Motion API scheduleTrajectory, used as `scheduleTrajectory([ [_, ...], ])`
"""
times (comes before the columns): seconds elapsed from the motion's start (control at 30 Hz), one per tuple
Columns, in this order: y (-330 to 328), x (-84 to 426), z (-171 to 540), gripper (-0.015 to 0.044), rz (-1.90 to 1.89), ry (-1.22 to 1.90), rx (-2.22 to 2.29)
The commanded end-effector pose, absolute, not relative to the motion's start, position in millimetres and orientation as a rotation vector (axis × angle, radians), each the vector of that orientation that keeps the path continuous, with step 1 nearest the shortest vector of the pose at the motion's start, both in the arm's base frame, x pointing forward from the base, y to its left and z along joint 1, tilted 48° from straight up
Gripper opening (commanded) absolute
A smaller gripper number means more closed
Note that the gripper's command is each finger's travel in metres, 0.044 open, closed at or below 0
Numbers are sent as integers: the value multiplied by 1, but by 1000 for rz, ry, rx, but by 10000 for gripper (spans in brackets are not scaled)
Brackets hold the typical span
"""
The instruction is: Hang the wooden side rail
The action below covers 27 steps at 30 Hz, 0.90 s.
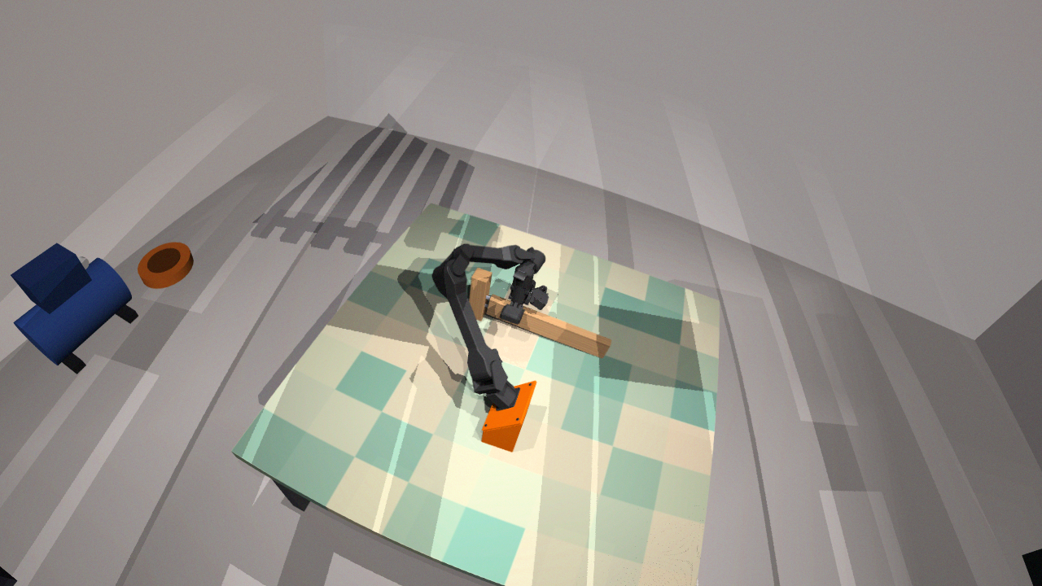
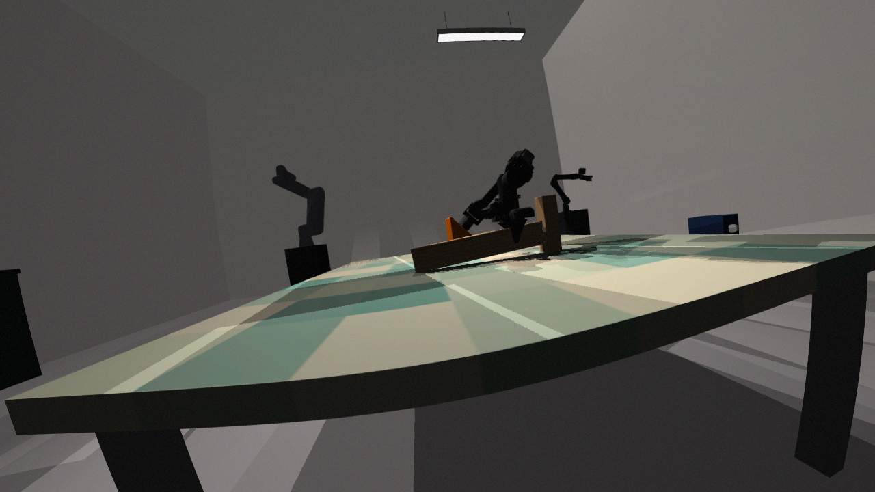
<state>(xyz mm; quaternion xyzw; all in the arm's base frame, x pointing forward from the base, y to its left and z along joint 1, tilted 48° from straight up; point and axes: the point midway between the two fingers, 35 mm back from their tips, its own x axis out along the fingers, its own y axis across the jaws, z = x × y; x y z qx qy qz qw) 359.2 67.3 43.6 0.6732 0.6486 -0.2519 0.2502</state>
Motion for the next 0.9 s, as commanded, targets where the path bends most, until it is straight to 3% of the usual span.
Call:
scheduleTrajectory([
  [0.0, 66, 360, 47, 0, -680, 1757, 1837],
  [0.87, 69, 362, 49, 0, -680, 1757, 1837],
])
